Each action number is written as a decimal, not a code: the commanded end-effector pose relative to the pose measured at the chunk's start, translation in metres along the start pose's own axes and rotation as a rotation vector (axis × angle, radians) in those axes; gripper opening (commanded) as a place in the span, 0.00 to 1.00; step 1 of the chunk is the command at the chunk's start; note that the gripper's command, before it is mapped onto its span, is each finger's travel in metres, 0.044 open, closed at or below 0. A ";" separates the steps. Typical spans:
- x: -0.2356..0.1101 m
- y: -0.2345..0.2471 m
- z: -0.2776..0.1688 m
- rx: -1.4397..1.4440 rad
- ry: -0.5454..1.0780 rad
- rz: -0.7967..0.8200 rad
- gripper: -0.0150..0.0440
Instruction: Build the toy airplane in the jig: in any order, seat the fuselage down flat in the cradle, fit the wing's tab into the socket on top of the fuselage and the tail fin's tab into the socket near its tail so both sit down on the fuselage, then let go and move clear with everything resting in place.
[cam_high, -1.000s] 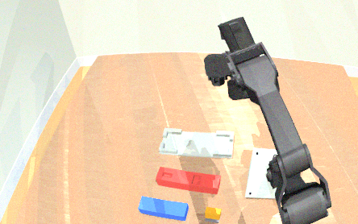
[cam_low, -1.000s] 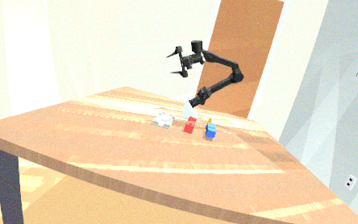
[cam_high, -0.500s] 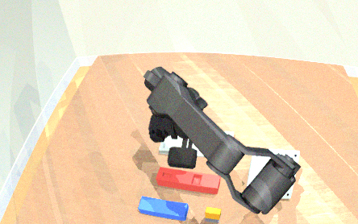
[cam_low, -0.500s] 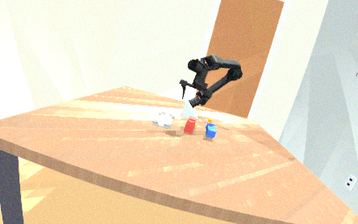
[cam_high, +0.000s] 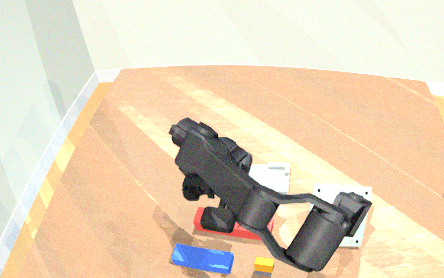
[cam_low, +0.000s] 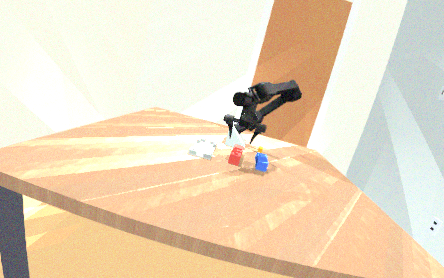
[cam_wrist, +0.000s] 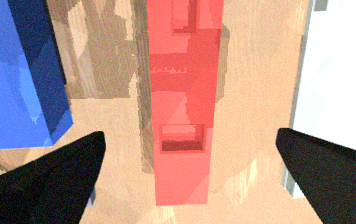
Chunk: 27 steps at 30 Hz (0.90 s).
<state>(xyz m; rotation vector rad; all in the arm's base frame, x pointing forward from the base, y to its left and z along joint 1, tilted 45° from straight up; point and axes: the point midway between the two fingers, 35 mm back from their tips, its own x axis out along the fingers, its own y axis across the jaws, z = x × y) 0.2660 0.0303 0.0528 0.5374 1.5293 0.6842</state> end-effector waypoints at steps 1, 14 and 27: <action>0.011 0.001 -0.001 0.006 -0.005 0.007 1.00; 0.035 0.001 0.000 0.006 -0.005 0.006 1.00; 0.056 0.001 0.000 0.006 -0.006 0.007 1.00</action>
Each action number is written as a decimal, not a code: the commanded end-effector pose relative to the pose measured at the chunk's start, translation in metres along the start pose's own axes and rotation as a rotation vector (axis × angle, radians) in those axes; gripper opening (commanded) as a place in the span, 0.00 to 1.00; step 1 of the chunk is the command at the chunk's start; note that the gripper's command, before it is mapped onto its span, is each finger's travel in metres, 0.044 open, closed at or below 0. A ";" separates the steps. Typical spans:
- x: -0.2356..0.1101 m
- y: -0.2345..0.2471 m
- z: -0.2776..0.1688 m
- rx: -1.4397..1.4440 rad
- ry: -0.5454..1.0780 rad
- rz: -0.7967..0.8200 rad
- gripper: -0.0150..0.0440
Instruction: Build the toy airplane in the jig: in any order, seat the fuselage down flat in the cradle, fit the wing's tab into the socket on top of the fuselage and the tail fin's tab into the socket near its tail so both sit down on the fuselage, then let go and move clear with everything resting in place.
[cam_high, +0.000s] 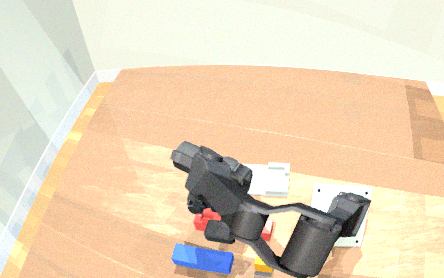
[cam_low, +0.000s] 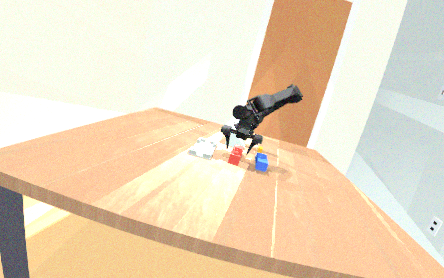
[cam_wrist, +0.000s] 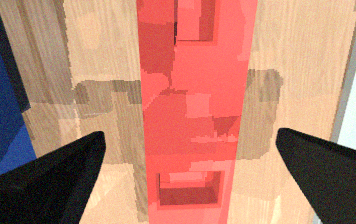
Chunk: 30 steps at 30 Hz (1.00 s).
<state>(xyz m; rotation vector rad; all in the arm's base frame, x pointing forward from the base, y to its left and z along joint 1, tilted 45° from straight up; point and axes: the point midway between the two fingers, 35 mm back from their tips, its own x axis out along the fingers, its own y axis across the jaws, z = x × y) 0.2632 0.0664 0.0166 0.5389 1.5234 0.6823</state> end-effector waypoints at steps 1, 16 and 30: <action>0.007 0.001 -0.001 0.006 0.000 0.007 1.00; 0.023 0.002 -0.002 0.006 0.001 0.009 0.87; 0.023 0.002 -0.002 0.006 0.001 0.009 0.48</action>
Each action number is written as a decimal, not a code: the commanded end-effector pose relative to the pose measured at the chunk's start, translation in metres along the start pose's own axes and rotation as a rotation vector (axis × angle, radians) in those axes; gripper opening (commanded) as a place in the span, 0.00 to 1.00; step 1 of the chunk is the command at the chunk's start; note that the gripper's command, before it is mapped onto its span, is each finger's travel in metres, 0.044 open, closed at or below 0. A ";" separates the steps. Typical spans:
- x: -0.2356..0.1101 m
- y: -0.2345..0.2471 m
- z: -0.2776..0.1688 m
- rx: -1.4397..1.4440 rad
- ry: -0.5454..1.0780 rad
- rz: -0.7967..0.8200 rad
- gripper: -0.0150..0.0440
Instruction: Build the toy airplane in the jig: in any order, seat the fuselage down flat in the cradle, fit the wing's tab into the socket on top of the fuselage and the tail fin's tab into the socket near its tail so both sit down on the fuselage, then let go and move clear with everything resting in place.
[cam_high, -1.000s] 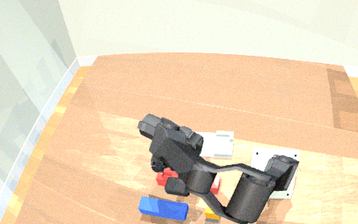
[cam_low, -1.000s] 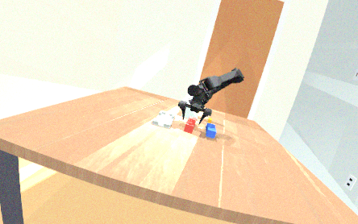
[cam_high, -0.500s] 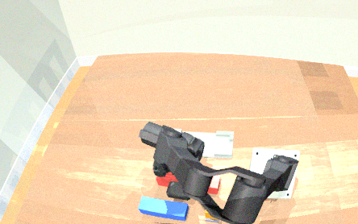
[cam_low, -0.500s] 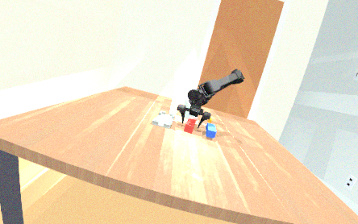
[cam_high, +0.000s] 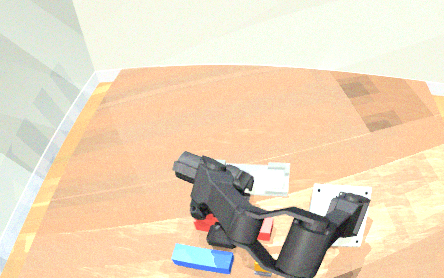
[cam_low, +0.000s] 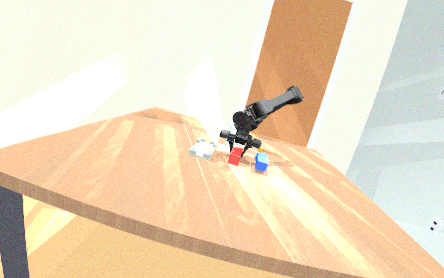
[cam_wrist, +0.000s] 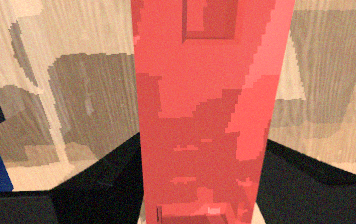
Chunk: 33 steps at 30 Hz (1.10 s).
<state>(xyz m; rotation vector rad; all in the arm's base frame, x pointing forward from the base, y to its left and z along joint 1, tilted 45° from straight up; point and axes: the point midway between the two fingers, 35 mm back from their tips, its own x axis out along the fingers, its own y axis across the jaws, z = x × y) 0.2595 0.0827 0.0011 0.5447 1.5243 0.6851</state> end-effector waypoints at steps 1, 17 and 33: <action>0.000 0.001 0.000 0.003 0.000 0.004 0.43; -0.044 -0.004 0.008 -0.002 -0.009 -0.010 0.25; -0.091 -0.004 0.007 0.001 -0.006 -0.010 0.25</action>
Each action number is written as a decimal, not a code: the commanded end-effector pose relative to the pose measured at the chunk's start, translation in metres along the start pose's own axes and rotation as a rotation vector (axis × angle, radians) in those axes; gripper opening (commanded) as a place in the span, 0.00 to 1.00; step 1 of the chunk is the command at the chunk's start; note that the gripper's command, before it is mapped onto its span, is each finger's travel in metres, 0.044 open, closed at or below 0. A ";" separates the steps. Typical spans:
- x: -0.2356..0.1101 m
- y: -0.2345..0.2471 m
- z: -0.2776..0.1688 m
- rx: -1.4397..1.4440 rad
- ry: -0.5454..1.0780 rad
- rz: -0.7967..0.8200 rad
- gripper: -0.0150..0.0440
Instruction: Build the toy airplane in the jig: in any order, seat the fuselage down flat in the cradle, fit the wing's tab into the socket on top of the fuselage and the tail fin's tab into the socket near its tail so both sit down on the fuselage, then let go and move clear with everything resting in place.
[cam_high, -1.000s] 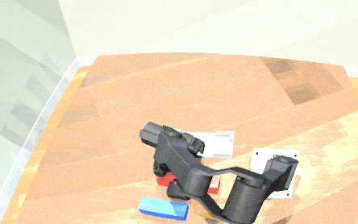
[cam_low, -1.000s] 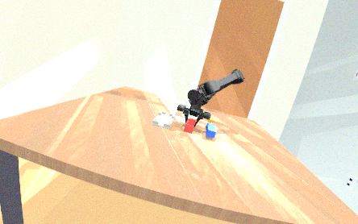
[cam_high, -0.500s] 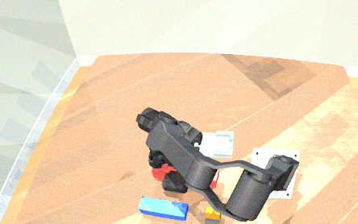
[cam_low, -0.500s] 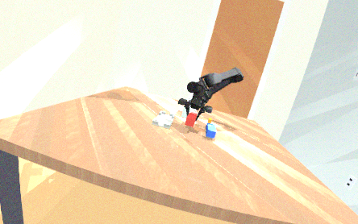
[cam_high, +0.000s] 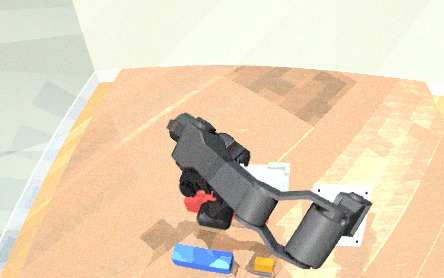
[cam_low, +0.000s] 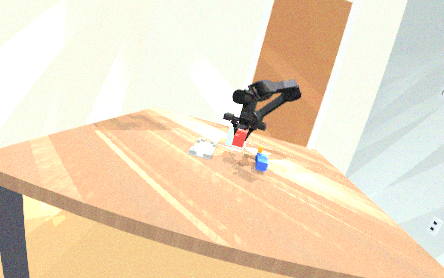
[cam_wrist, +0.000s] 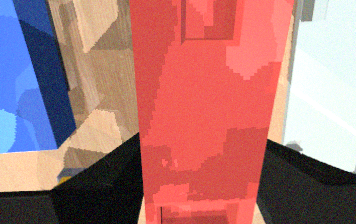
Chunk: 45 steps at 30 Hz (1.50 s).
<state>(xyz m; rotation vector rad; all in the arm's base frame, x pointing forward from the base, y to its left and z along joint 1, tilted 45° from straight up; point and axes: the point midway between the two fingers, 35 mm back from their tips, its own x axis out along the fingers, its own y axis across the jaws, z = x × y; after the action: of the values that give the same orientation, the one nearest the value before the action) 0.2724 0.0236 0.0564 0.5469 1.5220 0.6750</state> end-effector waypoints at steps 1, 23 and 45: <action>-0.013 0.000 0.000 -0.005 0.001 -0.005 0.25; -0.040 -0.020 0.000 -0.018 0.006 0.002 0.25; -0.013 -0.083 0.007 -0.060 0.009 -0.005 0.25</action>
<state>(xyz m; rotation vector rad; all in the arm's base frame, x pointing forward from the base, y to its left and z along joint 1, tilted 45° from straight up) 0.2842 -0.0387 0.0159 0.5083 1.5096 0.7132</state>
